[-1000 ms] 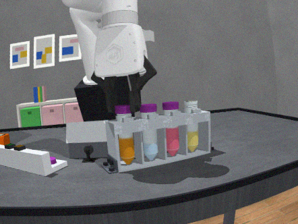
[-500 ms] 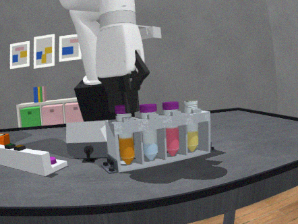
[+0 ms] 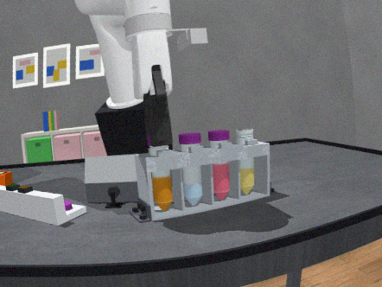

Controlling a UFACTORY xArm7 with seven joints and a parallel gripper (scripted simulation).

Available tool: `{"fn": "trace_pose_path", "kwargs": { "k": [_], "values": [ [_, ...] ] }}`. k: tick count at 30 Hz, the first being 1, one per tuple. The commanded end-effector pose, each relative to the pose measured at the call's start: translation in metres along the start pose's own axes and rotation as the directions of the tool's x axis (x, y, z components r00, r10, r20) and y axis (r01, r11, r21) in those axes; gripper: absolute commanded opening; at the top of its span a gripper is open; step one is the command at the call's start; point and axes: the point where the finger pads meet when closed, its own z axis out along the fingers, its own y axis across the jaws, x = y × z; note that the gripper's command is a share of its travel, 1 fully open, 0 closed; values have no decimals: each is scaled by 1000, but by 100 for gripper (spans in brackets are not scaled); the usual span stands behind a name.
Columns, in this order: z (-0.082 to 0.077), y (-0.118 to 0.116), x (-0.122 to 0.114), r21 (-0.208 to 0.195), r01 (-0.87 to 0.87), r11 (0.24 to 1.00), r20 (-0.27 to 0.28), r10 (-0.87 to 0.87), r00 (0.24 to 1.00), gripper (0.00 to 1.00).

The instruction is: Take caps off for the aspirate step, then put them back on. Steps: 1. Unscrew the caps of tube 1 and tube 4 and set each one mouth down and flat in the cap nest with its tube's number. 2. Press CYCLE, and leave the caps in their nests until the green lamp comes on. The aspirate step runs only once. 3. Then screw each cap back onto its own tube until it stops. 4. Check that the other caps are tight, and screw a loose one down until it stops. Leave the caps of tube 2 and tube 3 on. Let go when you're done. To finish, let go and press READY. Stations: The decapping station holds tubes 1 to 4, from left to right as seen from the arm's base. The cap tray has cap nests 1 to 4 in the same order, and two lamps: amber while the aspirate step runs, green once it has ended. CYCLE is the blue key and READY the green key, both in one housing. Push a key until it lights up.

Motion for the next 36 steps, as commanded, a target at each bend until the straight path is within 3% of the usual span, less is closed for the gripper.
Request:
{"fn": "trace_pose_path", "kwargs": {
  "k": [1, 4, 5, 19, 23, 28, 36],
  "values": [
    [-1, 2, 1, -34, -72, 997, 48, 73, 996, 46],
    [-1, 2, 1, -34, -72, 997, 48, 73, 996, 46],
    [-1, 2, 1, -34, -72, 997, 48, 73, 996, 0],
    [-1, 2, 1, -34, -72, 997, 48, 73, 996, 0],
    [-1, 2, 1, -24, 127, 992, 54, -126, 991, 0],
    [-1, 2, 1, -10, 369, 930, 58, -367, 928, 0],
    [-1, 2, 1, -6, 436, 900, 59, -435, 899, 0]
  ]
}}
